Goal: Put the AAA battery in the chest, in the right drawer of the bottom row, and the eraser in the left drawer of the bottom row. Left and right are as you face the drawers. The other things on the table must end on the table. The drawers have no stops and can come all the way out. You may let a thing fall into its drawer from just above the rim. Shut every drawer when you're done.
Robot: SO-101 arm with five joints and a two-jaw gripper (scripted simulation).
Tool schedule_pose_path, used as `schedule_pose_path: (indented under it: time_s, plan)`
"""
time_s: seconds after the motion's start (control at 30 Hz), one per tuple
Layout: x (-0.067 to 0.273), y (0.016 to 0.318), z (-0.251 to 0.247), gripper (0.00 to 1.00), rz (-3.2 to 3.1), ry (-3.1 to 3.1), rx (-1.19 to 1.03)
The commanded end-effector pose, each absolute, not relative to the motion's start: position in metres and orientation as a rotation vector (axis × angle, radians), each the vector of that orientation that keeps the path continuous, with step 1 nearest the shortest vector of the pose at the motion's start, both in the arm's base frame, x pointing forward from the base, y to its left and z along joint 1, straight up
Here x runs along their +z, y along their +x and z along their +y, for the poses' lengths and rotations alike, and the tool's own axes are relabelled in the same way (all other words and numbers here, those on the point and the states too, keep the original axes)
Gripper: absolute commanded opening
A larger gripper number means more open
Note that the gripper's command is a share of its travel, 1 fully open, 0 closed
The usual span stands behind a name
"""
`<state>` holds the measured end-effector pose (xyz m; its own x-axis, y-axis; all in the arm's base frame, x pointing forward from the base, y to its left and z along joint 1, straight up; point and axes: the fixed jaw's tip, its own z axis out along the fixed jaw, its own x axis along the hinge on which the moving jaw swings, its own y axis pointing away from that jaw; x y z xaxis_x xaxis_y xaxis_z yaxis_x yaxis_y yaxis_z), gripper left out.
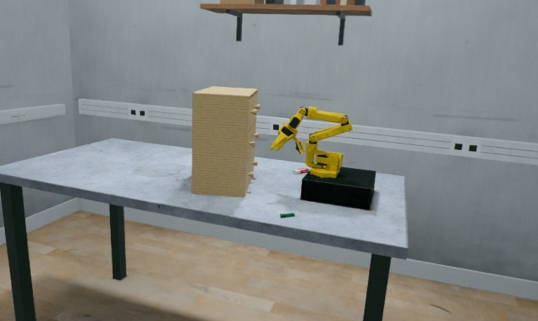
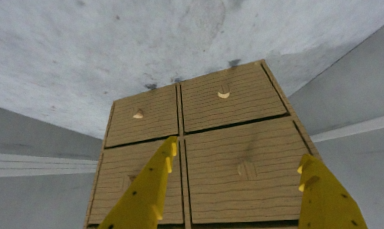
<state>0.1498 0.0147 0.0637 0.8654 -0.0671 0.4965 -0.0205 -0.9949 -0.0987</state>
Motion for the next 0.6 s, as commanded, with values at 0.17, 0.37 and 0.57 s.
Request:
schedule_pose_path:
  time_s: [0.17, 0.37, 0.57]
  plan:
    - [0.0610, 0.1490, 0.0163, 0.50, -0.173, -2.978, -0.796]
    - [0.0610, 0.1490, 0.0163, 0.50, -0.173, -2.978, -0.796]
    - [0.0610, 0.1490, 0.0163, 0.50, -0.173, -2.978, -0.796]
